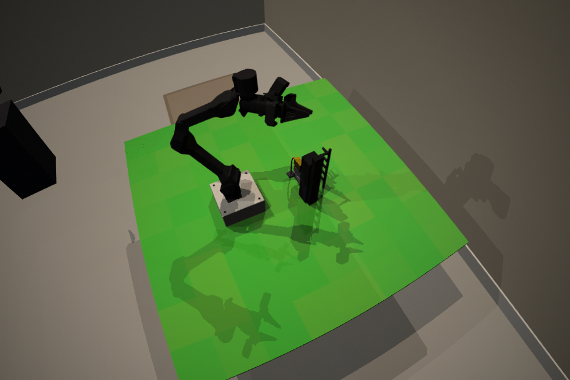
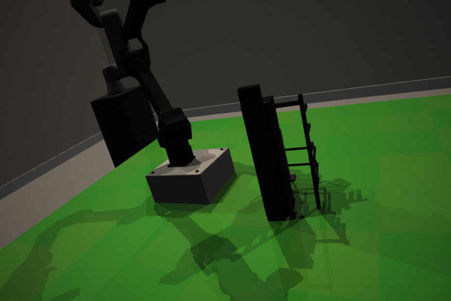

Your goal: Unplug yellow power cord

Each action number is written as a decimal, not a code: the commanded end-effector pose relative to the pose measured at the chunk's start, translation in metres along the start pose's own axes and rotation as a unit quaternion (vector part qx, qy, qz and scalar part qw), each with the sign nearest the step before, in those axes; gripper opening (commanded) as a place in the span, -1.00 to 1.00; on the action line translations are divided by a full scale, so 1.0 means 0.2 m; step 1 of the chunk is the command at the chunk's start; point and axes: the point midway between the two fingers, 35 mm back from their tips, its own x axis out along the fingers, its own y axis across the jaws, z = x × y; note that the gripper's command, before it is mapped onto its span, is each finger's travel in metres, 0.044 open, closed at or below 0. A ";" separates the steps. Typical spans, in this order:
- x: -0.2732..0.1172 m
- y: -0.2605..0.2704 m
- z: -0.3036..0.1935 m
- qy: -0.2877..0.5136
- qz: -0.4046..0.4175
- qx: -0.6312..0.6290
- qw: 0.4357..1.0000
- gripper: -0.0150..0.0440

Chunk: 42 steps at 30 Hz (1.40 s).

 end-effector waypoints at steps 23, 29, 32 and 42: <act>-0.33 1.61 -1.10 0.093 0.676 -0.552 0.479 0.05; -0.47 1.67 -1.20 0.074 0.723 -0.569 0.383 0.05; -0.47 1.67 -1.20 0.074 0.723 -0.569 0.383 0.05; -0.42 1.64 -1.21 0.074 0.723 -0.570 0.383 0.05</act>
